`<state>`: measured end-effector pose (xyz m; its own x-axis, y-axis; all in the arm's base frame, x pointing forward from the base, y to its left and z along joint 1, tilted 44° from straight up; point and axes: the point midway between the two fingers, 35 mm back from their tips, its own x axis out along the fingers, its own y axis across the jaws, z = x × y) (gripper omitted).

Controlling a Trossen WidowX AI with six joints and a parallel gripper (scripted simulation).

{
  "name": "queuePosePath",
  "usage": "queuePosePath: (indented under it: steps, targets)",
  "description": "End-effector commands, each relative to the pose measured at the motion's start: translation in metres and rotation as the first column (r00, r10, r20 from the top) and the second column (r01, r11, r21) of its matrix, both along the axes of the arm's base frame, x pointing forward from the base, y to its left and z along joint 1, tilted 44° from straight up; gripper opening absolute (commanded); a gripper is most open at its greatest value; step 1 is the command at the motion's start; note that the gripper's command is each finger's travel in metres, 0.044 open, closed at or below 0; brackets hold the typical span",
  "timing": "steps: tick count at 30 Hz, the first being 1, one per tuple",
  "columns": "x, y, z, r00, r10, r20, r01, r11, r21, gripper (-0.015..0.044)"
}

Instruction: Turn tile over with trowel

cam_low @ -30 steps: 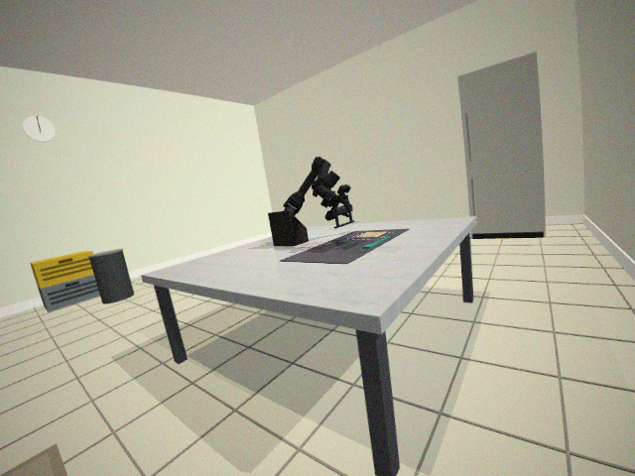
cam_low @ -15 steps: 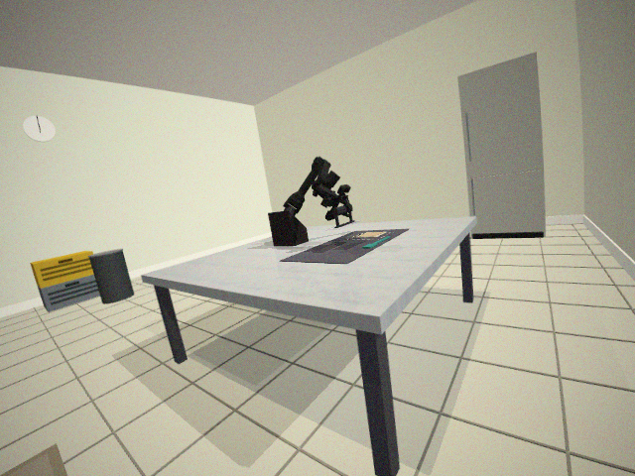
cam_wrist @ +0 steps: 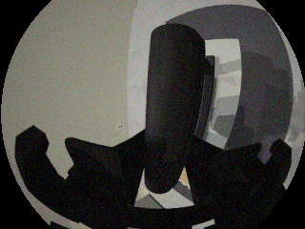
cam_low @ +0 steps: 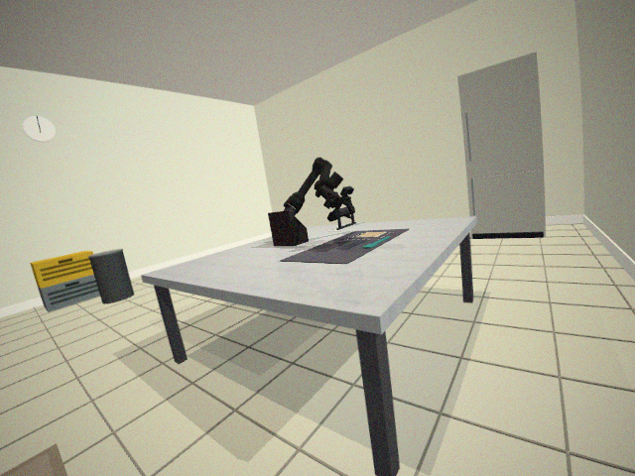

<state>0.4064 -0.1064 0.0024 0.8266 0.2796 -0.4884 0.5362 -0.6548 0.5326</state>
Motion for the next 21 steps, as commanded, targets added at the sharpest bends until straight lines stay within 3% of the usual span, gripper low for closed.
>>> queuePosePath:
  steps: [1, 21]
  targets:
    - [0.016, 0.007, 0.015, 1.0, 0.007, 0.017, -0.007, 1.0, -0.024, 0.0]
    - [0.067, 0.082, 0.076, 0.995, 0.069, 0.07, -0.059, 0.989, -0.133, 0.0]
